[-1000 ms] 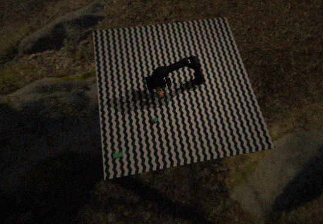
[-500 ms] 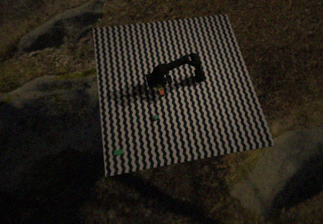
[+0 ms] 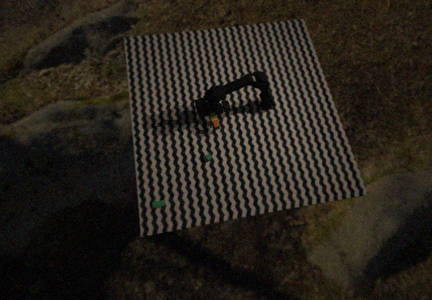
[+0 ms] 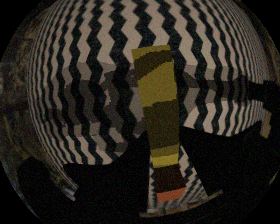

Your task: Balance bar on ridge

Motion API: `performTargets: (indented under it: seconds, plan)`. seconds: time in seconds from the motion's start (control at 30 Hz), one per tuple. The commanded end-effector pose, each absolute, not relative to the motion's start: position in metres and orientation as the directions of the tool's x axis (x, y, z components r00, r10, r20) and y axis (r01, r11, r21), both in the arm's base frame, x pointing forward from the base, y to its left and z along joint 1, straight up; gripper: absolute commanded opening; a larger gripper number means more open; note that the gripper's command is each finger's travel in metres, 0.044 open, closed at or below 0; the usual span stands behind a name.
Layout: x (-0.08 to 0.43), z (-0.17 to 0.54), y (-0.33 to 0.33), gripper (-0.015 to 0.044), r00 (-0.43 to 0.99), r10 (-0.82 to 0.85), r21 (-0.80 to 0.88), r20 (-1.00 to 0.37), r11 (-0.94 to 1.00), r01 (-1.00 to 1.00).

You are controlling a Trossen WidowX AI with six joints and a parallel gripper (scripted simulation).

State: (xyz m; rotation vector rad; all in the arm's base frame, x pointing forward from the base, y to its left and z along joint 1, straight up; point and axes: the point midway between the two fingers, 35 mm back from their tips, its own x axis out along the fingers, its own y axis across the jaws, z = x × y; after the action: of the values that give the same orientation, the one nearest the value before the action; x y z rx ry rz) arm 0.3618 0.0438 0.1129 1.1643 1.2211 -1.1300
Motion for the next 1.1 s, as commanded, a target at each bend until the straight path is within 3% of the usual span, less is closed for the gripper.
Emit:
performTargets:
  seconds: [0.0, 1.07]
  plan:
    - [0.3618, 0.1119, 0.0443, 0.0, 0.03, 0.004, 0.03, -1.0, 0.081, 0.996]
    - [0.3618, 0.1093, 0.0445, 0.0, 0.03, 0.004, 0.03, -1.0, 0.081, 0.996]
